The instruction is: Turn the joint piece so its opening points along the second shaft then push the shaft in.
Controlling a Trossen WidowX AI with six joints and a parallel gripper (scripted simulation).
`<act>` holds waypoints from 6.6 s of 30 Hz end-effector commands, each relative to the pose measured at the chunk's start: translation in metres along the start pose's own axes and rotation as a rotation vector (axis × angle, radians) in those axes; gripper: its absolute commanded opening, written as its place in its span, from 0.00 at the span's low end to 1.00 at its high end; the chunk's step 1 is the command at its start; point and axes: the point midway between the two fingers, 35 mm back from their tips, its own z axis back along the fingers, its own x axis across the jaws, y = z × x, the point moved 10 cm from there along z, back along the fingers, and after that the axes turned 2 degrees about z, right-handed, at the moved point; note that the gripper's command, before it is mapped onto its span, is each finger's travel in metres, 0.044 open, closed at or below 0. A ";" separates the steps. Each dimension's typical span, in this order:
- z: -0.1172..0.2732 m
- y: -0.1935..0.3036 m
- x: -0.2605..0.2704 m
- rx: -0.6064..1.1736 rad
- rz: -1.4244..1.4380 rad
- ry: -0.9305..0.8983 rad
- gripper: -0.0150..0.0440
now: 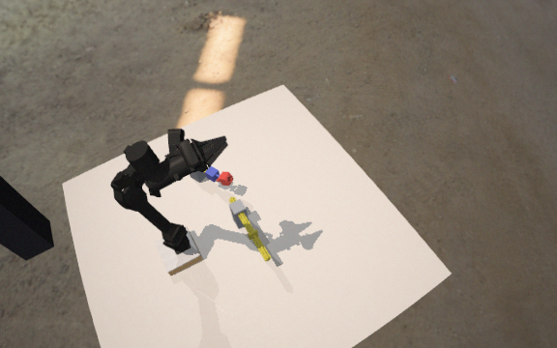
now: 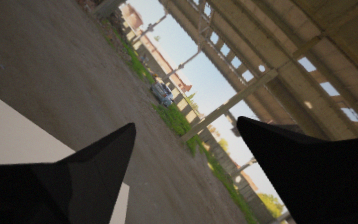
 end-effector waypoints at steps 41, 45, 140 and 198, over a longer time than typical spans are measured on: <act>-0.158 0.035 0.186 0.568 -0.919 -0.692 1.00; -0.166 0.029 0.213 0.684 -0.953 -0.757 1.00; -0.130 -0.003 0.474 1.736 -1.337 -0.020 1.00; -0.089 -0.031 0.520 1.741 -1.338 -0.024 0.56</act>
